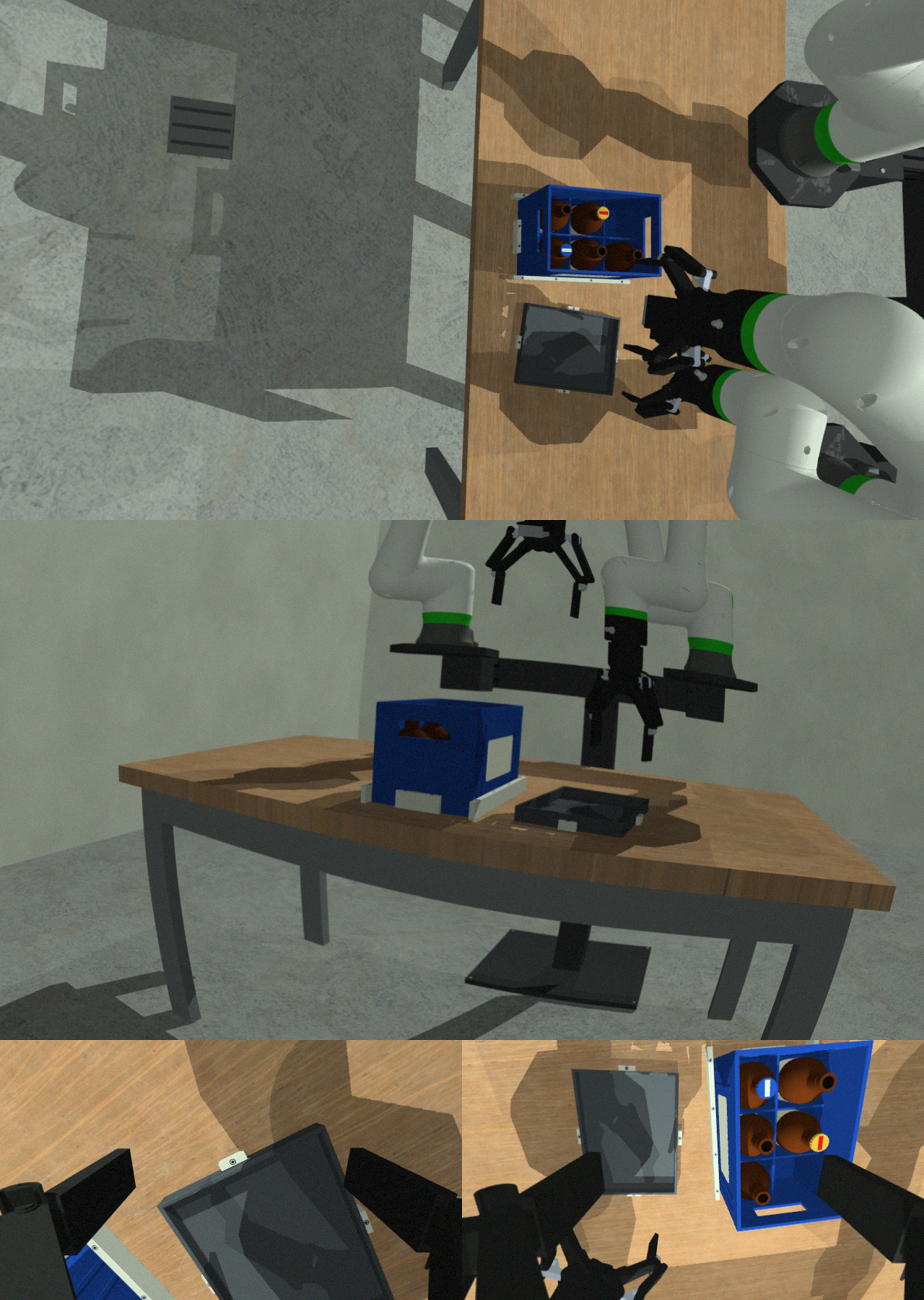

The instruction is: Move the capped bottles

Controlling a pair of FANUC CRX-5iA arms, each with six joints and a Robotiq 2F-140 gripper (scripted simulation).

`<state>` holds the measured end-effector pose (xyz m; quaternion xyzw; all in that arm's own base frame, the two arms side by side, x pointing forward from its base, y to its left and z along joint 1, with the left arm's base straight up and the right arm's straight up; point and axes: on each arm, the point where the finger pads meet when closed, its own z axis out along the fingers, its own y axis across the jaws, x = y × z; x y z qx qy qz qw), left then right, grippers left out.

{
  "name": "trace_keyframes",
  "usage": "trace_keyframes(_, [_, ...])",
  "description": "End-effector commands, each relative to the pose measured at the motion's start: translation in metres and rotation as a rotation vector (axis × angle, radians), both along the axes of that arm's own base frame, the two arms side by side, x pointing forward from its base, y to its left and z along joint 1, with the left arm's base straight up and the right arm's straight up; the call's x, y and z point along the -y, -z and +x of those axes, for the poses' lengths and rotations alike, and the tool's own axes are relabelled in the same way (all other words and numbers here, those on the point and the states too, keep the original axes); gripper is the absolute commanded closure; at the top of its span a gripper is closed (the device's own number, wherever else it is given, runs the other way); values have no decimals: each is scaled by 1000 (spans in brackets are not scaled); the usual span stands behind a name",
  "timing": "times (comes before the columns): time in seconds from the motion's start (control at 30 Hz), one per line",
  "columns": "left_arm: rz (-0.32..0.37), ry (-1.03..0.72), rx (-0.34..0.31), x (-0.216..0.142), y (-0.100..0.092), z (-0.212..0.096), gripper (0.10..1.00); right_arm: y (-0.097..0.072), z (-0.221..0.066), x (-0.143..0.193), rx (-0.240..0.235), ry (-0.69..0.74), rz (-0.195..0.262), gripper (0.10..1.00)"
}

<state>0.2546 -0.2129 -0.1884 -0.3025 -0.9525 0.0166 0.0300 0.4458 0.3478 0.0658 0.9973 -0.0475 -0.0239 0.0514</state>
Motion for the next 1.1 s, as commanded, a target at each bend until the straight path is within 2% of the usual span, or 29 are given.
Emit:
trace_keyframes(0.0, [-1, 0, 1, 0, 0, 1, 98, -1, 0, 0, 2, 0, 1, 98])
trace_keyframes(0.63, [-1, 0, 1, 0, -3, 1, 98, -1, 0, 0, 2, 0, 1, 98])
trace_keyframes(0.73, [0, 0, 1, 0, -15, 0, 98, -1, 0, 0, 2, 0, 1, 98])
trace_keyframes(1.0, [0, 0, 1, 0, -79, 0, 98, -1, 0, 0, 2, 0, 1, 98])
trace_keyframes(1.07, [-1, 0, 1, 0, -85, 0, 98, -1, 0, 0, 2, 0, 1, 98])
